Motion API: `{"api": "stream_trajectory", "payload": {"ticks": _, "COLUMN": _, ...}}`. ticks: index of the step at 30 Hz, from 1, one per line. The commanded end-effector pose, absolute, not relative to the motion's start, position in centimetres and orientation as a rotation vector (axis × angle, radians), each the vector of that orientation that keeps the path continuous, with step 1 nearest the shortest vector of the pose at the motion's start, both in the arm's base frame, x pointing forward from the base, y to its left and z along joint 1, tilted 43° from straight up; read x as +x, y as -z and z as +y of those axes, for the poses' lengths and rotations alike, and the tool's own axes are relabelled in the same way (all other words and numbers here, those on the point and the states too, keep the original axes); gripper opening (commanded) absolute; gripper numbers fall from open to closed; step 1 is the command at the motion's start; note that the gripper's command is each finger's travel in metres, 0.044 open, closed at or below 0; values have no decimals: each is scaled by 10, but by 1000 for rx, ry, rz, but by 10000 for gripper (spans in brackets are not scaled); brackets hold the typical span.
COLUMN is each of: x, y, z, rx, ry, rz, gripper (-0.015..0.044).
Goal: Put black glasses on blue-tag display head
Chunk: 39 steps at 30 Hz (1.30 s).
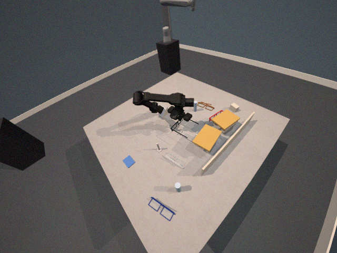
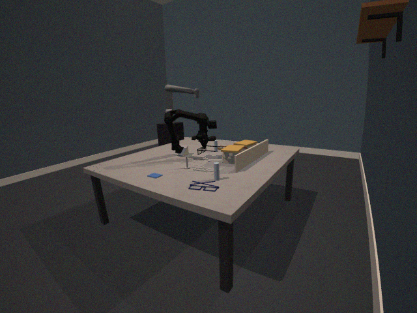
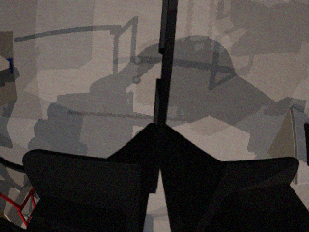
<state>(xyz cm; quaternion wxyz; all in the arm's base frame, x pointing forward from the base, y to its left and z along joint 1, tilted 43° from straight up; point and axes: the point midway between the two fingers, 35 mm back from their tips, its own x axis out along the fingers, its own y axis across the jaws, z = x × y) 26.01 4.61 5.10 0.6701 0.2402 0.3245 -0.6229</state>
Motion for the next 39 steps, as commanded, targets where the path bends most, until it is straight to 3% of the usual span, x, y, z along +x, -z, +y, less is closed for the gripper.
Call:
{"api": "stream_trajectory", "payload": {"ticks": 1, "x": 260, "y": -49, "z": 43, "rx": 535, "ry": 1400, "rz": 730, "gripper": 0}}
{"api": "stream_trajectory", "payload": {"ticks": 39, "x": 308, "y": -45, "z": 48, "rx": 537, "ry": 1399, "rz": 728, "gripper": 0}}
